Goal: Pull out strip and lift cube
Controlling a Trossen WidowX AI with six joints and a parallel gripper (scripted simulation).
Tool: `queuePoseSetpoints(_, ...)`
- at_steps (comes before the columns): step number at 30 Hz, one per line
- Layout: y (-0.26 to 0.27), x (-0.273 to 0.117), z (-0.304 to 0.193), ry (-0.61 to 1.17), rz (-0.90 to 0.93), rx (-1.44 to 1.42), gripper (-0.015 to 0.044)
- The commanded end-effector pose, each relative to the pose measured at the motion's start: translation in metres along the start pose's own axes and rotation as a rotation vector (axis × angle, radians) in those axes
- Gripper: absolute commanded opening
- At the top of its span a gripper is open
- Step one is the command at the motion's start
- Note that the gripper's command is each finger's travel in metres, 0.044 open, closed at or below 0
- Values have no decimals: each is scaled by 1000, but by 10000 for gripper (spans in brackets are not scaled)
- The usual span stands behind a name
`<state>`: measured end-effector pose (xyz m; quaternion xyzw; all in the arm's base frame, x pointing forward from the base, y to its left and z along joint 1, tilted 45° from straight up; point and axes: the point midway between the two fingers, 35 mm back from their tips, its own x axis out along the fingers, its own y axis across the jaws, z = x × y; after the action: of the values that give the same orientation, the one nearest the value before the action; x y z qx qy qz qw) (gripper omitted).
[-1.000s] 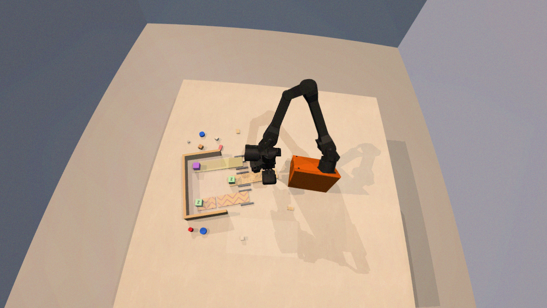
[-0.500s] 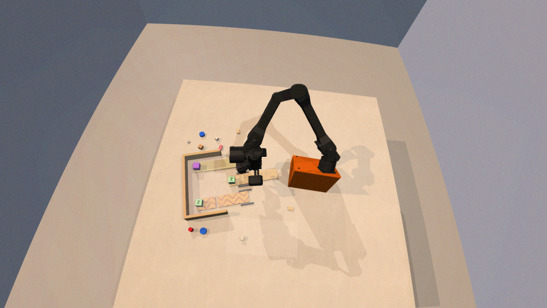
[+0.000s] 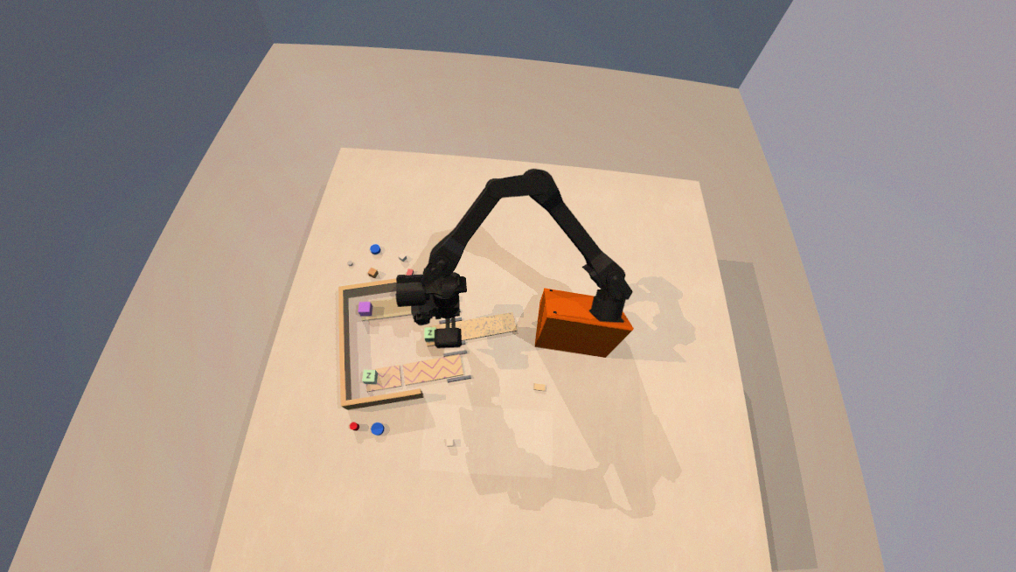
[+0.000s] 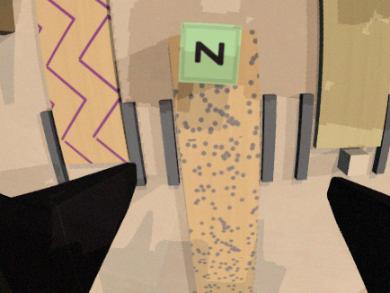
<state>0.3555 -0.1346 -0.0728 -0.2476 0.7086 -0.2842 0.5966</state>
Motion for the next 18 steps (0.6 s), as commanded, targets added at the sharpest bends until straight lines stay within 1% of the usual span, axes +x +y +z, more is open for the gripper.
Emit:
queuePoseSetpoints(1,4,0,14,4,3,1,440)
queuePoseSetpoints(12,14,-1,53,2,4,2,440)
queuePoseSetpoints(18,14,6,53,2,4,2,282)
